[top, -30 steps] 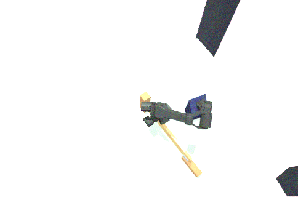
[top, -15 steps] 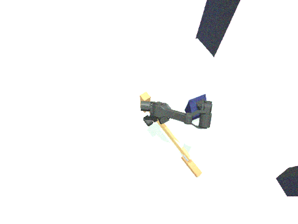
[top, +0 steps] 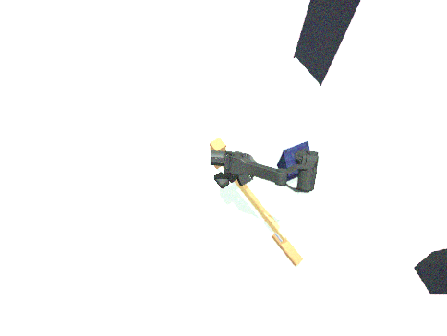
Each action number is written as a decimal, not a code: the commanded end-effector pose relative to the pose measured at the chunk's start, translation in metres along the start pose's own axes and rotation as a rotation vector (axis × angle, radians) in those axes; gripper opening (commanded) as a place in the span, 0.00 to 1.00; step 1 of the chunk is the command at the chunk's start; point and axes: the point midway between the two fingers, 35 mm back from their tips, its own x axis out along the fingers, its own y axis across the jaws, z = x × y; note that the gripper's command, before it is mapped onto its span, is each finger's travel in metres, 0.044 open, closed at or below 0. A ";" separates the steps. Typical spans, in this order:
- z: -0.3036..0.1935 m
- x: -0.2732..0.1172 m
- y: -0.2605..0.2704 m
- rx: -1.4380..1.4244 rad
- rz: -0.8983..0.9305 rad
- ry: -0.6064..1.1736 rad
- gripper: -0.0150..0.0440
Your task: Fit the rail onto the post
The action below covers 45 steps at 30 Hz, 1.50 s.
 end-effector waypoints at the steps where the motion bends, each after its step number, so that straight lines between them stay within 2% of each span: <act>1: -0.003 -0.003 -0.001 0.000 -0.008 0.004 0.25; 6: -0.005 -0.003 -0.001 0.000 -0.008 0.004 0.25; 23: -0.002 0.000 0.000 0.000 0.001 0.000 1.00; 27: 0.000 -0.002 0.000 0.000 0.000 0.000 1.00; 32: 0.029 -0.030 0.001 0.001 -0.007 0.003 1.00; 45: 0.029 -0.030 0.001 0.001 -0.007 0.003 1.00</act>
